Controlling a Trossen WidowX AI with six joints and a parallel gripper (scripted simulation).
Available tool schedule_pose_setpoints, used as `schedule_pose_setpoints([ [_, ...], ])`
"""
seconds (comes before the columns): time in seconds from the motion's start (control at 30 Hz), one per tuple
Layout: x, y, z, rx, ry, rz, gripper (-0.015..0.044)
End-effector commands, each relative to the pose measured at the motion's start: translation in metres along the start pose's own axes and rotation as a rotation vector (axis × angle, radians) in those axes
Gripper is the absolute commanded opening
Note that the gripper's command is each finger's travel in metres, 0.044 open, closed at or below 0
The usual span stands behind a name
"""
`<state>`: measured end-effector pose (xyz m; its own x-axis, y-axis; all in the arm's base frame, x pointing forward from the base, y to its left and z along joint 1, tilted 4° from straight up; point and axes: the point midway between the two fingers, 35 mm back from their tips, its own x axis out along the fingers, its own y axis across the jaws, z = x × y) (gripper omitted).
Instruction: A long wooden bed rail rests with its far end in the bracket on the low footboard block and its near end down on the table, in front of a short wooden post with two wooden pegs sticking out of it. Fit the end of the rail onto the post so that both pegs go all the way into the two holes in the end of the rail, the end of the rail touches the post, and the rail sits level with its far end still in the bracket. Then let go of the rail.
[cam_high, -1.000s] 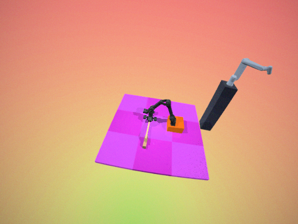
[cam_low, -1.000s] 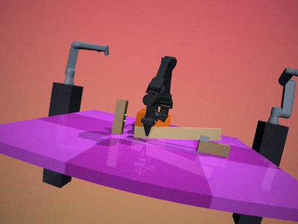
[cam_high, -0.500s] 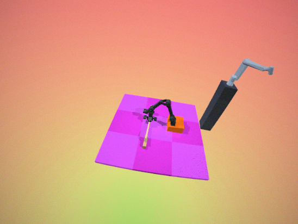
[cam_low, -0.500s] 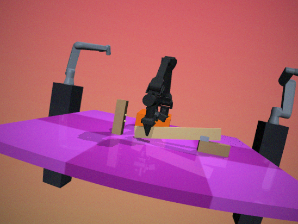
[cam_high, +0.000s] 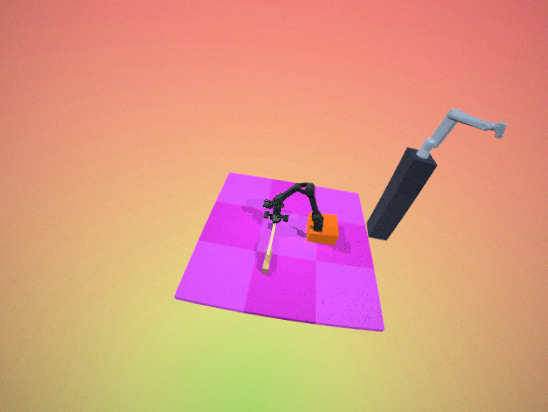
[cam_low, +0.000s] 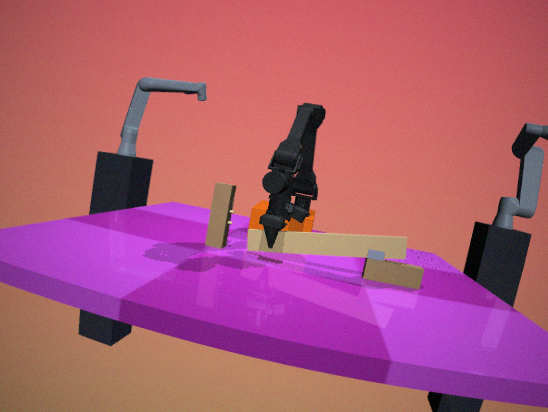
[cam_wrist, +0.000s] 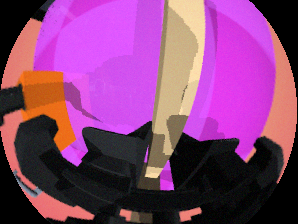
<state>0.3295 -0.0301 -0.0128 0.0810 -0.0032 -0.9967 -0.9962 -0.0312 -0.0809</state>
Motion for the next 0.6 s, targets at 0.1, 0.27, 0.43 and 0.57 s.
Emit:
schedule_pose_setpoints([
  [0.1,-0.0076,-0.0029,0.0009,-0.001,-0.005,-0.012,0.0000],
  [0.27,-0.0102,-0.0034,0.0009,-0.001,-0.005,-0.013,0.0000],
  [0.43,-0.0127,-0.0037,0.0008,-0.001,-0.005,-0.013,0.0000],
  [0.57,-0.0147,-0.0040,0.0008,-0.001,-0.005,-0.013,0.0000],
])
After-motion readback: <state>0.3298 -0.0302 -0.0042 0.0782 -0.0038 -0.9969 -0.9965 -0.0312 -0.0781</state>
